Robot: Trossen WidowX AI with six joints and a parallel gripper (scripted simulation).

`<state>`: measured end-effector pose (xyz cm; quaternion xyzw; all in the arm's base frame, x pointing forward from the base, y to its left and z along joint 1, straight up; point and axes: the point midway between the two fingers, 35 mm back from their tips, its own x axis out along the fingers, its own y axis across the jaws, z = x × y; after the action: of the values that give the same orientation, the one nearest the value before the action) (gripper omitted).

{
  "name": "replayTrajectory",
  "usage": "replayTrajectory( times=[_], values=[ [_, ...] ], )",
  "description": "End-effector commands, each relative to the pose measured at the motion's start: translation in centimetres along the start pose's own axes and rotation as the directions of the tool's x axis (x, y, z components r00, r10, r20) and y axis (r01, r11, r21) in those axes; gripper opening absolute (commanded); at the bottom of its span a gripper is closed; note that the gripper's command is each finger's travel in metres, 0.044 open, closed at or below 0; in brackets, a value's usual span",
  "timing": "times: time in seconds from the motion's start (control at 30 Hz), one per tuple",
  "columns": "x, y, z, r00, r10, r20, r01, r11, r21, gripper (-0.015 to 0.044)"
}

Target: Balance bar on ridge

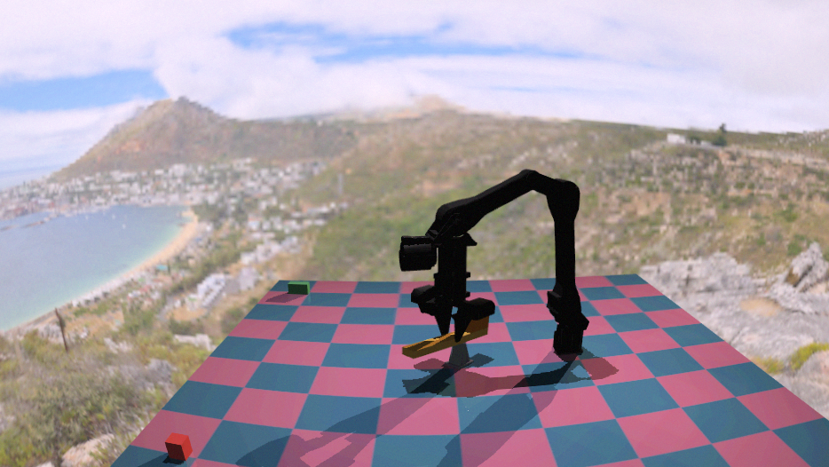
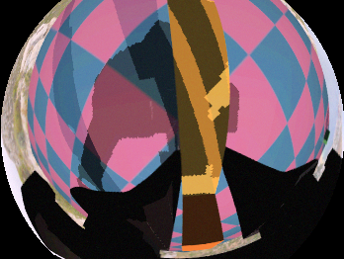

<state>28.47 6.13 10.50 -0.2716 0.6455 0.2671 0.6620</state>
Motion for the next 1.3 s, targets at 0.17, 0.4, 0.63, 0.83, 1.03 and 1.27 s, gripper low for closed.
replayTrajectory(
  times=[0.17,0.4,0.63,0.83,1.03,1.27],
  values=[
    [0.31,0.03,0.03,1.0,0.002,0.001,-0.002,1.0,0.002,0.0],
    [0.37,0.04,0.03,1.0,0.002,0.001,-0.002,1.0,0.002,0.0],
    [0.44,0.04,0.04,1.0,0.002,0.001,-0.002,1.0,0.002,0.0],
    [0.48,0.04,0.05,1.0,0.002,0.001,-0.002,1.0,0.002,0.0],
    [0.54,0.04,0.06,1.0,0.002,0.001,-0.002,1.0,0.002,0.0],
    [0.59,0.04,0.06,1.0,0.002,0.001,-0.002,1.0,0.002,0.0]
  ],
)
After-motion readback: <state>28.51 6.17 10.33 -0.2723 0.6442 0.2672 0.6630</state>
